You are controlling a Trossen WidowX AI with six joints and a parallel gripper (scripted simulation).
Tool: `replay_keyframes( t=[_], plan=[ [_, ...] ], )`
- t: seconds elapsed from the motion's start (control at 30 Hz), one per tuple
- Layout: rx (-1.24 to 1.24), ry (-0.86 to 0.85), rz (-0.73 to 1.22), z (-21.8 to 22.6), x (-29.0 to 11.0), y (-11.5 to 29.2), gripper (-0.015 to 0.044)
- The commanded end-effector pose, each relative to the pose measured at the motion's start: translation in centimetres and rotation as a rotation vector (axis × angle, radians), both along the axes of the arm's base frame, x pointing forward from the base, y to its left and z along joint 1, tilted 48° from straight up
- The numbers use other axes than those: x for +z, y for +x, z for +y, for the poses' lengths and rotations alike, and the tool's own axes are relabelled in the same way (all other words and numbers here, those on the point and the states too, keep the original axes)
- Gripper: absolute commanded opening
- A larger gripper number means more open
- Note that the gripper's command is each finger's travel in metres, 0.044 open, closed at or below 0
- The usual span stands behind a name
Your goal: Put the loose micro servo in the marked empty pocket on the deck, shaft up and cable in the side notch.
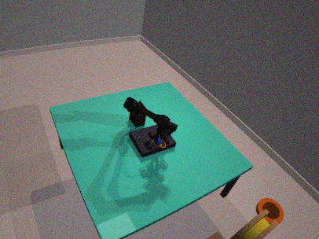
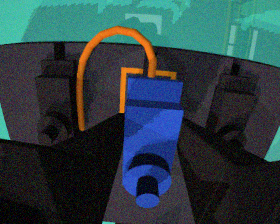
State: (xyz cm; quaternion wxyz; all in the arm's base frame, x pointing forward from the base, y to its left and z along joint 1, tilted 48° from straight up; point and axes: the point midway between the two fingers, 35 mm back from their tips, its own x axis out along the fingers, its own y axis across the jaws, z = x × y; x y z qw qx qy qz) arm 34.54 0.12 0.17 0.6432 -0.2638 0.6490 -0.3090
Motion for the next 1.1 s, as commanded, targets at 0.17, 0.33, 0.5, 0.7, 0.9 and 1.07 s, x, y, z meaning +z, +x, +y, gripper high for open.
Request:
replay_keyframes(
  t=[0.17, 0.33, 0.5, 0.7, 0.9, 1.07],
  plan=[
    [0.003, 0.009, -0.01, 0.62, 0.37, 0.23, 0.0],
    [0.003, 0.009, -0.01, 0.68, 0.3, 0.35, 0.0],
    [0.003, 0.009, -0.01, 0.68, 0.3, 0.35, 0.0],
    [0.003, 0.009, -0.01, 0.75, 0.23, 0.19, 0.0],
    [0.003, 0.009, -0.01, 0.76, 0.22, 0.17, 0.0],
    [0.003, 0.009, -0.01, 0.66, 0.13, 0.17, 0.0]
  ],
)
